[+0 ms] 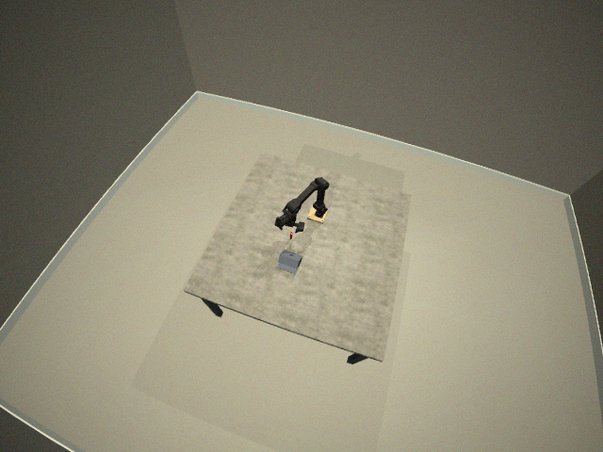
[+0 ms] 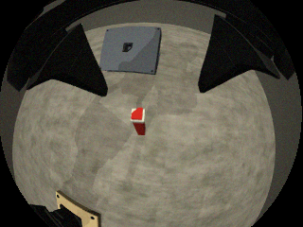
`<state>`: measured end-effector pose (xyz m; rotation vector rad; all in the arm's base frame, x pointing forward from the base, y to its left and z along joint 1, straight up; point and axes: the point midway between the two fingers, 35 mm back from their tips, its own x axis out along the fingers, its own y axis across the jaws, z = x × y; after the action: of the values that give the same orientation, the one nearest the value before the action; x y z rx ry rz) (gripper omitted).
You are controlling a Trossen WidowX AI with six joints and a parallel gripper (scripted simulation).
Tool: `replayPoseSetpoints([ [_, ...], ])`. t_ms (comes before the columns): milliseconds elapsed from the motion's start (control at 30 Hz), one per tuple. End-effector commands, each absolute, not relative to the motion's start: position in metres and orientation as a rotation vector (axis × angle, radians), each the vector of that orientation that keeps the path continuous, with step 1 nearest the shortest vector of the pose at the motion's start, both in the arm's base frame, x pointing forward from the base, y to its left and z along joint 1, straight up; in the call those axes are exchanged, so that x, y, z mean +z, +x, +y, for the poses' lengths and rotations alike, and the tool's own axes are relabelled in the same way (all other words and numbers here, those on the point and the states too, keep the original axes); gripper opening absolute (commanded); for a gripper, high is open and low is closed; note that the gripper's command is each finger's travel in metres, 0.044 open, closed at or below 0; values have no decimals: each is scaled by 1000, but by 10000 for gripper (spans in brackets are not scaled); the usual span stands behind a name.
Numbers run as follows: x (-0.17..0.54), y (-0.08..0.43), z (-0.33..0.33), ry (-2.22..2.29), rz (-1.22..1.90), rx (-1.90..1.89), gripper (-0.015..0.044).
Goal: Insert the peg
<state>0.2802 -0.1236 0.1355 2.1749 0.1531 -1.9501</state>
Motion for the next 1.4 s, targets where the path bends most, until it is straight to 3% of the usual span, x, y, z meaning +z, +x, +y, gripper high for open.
replayPoseSetpoints([
  [0,124,268,-111,2149,173,-2098,440],
  [1367,70,272,-113,2149,173,-2097,440],
])
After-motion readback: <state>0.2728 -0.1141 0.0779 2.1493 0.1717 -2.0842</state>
